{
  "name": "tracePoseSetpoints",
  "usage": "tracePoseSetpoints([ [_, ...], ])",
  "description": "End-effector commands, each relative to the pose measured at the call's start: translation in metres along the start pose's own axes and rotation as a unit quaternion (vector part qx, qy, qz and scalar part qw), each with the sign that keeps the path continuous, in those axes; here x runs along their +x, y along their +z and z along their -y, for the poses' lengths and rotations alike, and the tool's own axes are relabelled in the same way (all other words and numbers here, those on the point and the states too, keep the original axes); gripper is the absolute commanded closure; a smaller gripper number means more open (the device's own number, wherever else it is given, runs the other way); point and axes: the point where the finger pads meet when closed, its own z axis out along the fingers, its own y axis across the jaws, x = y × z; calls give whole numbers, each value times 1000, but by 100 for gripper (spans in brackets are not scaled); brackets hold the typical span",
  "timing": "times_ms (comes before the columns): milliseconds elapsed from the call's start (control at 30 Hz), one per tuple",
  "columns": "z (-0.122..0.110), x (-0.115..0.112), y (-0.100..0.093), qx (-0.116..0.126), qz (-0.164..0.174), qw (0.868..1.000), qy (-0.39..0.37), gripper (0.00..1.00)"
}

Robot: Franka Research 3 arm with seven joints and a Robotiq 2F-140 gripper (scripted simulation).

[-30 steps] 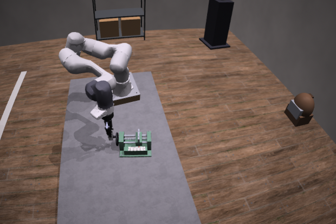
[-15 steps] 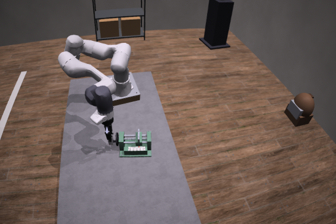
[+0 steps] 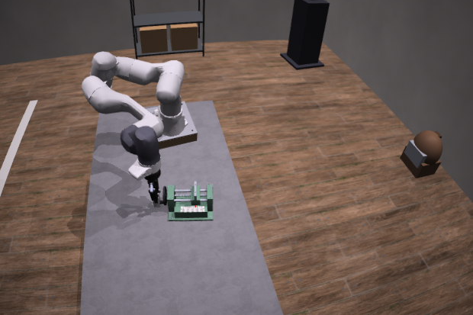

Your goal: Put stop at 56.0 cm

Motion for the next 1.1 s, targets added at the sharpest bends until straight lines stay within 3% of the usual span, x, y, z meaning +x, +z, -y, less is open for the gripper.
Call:
tracePoseSetpoints([
  [0, -5, -1, 7, 0, 0, 1000, 2, 96],
  [400, -24, -1, 15, 0, 0, 1000, 2, 96],
  [1067, -43, -1, 10, 0, 0, 1000, 2, 96],
])
